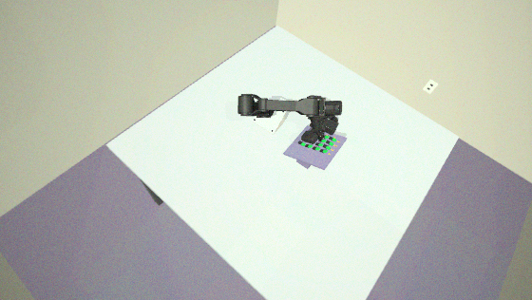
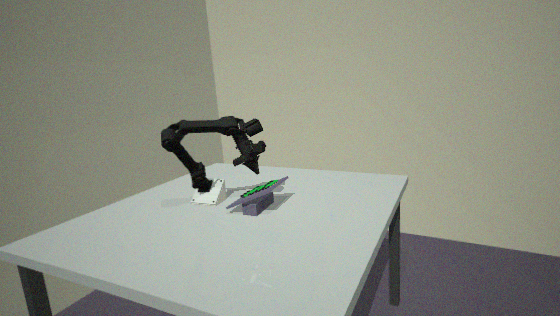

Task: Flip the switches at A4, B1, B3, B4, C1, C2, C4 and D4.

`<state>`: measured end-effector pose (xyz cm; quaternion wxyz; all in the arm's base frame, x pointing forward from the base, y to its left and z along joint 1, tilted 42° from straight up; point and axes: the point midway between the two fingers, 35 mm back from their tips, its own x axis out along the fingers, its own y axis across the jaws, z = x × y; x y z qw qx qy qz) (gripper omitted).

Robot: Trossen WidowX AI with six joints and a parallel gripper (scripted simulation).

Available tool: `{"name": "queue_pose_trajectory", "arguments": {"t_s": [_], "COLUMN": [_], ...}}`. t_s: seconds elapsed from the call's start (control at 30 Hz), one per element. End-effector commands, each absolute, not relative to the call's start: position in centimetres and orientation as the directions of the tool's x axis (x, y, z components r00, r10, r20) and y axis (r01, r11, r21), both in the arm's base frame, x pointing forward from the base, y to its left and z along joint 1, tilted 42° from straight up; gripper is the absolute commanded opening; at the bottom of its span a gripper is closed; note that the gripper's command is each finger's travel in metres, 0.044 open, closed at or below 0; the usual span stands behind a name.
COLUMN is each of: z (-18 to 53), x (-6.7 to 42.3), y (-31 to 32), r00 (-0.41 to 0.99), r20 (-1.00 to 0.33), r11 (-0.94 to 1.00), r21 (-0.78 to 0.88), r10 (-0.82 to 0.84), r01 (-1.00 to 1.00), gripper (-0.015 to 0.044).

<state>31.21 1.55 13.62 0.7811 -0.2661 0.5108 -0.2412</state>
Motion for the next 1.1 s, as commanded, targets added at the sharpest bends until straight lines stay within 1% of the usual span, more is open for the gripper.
{"name": "queue_pose_trajectory", "arguments": {"t_s": [0.0, 0.13, 0.2, 0.3, 0.43, 1.07], "z": [13.1, 8.3, 7.5, 7.3, 5.2, 4.2], "x": [31.0, 30.2, 29.9, 30.0, 31.2, 31.8], "y": [2.3, 6.8, 7.5, 7.4, 5.2, 4.2], "r00": [0.351, 0.351, 0.352, 0.349, 0.328, 0.329], "r20": [-0.669, -0.672, -0.670, -0.671, -0.677, -0.677], "r11": [0.738, 0.741, 0.740, 0.740, 0.739, 0.739], "r21": [-0.665, -0.663, -0.664, -0.664, -0.664, -0.665], "r10": [-0.655, -0.653, -0.654, -0.654, -0.658, -0.659], "r01": [0.109, 0.109, 0.110, 0.111, 0.112, 0.112], "gripper": [0.0000, 0.0000, 0.0000, 0.0000, 0.0000, 0.0000]}}
